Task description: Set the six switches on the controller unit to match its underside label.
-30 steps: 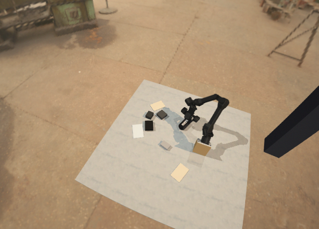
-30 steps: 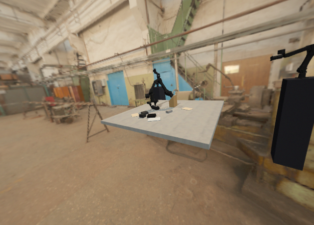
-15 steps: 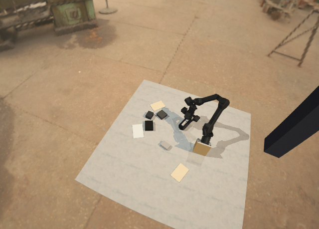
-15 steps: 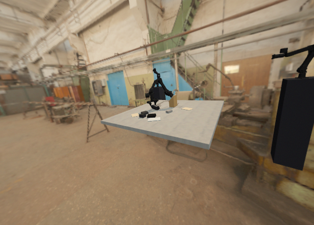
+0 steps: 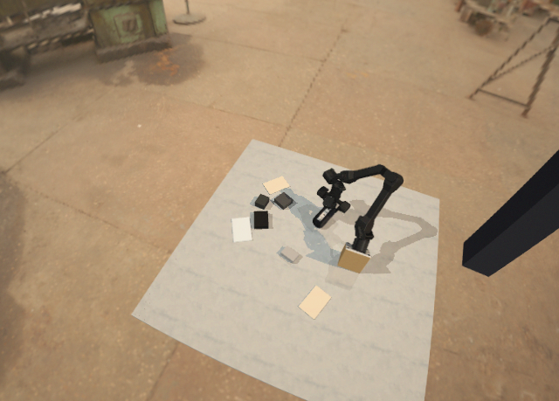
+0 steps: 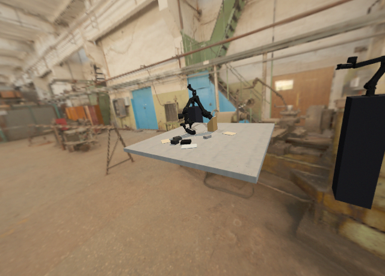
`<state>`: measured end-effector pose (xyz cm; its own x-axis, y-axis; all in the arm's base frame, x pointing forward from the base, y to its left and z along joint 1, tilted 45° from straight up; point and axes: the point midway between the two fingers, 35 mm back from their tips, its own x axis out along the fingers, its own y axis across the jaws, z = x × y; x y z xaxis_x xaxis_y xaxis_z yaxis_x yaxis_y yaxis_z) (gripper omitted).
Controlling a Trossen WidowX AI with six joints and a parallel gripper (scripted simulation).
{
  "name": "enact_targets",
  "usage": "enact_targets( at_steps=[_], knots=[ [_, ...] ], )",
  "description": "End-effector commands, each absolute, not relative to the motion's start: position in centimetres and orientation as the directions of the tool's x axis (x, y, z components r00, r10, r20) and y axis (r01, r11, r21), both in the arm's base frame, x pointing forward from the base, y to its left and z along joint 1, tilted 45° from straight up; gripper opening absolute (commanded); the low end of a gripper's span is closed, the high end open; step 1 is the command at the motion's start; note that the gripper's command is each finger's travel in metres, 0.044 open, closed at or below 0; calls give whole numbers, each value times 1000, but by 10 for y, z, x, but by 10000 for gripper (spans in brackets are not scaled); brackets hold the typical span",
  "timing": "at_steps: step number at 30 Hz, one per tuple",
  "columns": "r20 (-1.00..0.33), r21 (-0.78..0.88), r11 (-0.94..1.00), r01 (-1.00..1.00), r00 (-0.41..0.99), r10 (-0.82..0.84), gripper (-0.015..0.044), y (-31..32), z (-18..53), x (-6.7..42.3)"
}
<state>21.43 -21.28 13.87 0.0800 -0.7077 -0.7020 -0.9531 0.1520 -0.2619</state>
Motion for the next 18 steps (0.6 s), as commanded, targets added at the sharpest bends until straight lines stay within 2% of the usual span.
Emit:
enact_targets(
  at_steps=[1, 18],
  knots=[
    [-701, -267, 146, -953, 87, -708, 336, -207, 142, 216],
    [-701, -267, 147, -953, 87, -707, 336, -194, 146, 217]
  ],
)
